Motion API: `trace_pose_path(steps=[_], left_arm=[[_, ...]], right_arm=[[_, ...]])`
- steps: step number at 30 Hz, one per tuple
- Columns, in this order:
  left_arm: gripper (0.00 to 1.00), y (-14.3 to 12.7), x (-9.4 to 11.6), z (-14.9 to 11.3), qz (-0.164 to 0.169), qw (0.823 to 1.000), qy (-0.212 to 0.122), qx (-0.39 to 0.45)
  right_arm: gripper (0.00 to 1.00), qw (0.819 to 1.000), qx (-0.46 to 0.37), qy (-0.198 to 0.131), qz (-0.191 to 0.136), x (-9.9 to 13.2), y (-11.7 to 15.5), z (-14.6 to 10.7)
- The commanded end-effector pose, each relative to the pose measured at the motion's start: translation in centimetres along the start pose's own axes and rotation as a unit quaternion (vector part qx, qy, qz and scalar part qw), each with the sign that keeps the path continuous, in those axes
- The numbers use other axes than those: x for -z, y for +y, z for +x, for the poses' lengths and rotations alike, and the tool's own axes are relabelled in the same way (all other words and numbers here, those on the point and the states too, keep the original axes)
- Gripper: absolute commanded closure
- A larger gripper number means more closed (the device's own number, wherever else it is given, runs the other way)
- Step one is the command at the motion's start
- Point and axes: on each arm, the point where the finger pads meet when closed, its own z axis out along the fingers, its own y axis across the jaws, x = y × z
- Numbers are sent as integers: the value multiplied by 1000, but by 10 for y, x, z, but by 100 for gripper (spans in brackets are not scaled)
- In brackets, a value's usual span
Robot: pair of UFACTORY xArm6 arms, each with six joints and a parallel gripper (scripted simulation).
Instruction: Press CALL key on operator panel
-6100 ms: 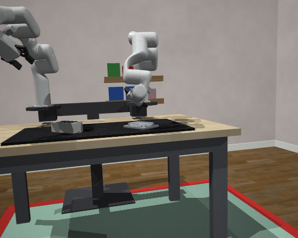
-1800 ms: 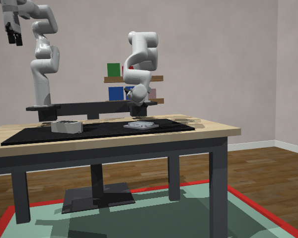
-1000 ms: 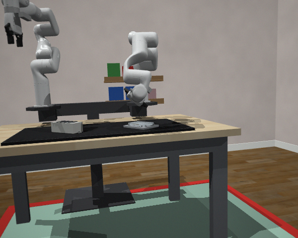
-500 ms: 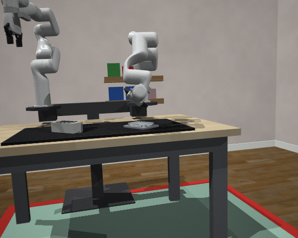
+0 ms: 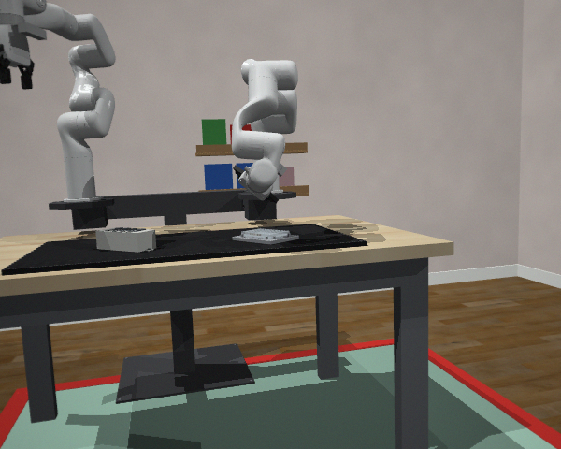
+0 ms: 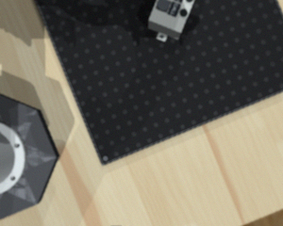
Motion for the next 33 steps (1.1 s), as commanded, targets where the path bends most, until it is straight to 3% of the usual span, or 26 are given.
trace_pose_path(steps=[1,4,19,33], left_arm=[[0,-1,1,0,-1,1000,-1,0],[0,-1,1,0,-1,1000,-1,0],[0,-1,1,0,-1,1000,-1,0],[0,-1,1,0,-1,1000,-1,0]], right_arm=[[0,999,-33,0,-2,1,0,-20],[0,999,-43,0,-2,1,0,-25],[0,983,-181,-2,-1,1,-18,-105],[0,971,-240,-3,-1,1,-33,-138]])
